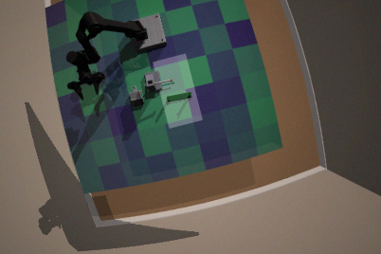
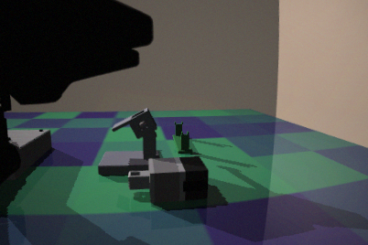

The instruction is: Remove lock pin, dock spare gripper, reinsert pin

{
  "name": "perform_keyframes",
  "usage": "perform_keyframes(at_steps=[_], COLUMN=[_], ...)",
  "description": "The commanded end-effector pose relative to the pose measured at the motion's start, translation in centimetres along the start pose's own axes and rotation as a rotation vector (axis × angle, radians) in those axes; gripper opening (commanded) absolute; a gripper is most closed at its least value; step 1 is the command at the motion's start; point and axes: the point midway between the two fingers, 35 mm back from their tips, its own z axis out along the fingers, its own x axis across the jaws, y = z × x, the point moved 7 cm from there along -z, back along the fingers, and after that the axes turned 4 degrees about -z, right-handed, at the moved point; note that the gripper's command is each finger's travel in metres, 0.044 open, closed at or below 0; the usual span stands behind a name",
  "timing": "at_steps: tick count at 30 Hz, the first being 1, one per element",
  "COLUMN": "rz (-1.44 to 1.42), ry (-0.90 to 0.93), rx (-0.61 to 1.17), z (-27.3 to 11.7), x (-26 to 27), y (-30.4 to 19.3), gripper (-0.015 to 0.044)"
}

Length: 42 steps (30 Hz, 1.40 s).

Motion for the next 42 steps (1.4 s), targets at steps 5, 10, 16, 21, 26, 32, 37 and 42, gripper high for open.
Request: perform_keyframes(at_steps=[5,10,16,21,26,32,37,42], rz=[0.213,0.690,1.046,1.255,1.422,1.549,1.589,1.570], ry=[0.002,0.001,0.035,0.095,0.192,0.357,0.529,0.725], rx=[-0.022,-0.152,-0.338,-0.500,-0.681,-0.900,-1.065,-1.201], z=[3.2,10.9,16.6,19.7,21.8,22.8,22.4,20.9], x=[-0.2,-2.2,-6.1,-9.9,-14.3,-20.0,-24.7,-29.0], y=[-0.4,-0.9,-1.6,-2.4,-3.5,-5.2,-6.9,-9.0], gripper=[0.0300,0.0300,0.0300,0.0300,0.0300,0.0300,0.0300,0.0300])
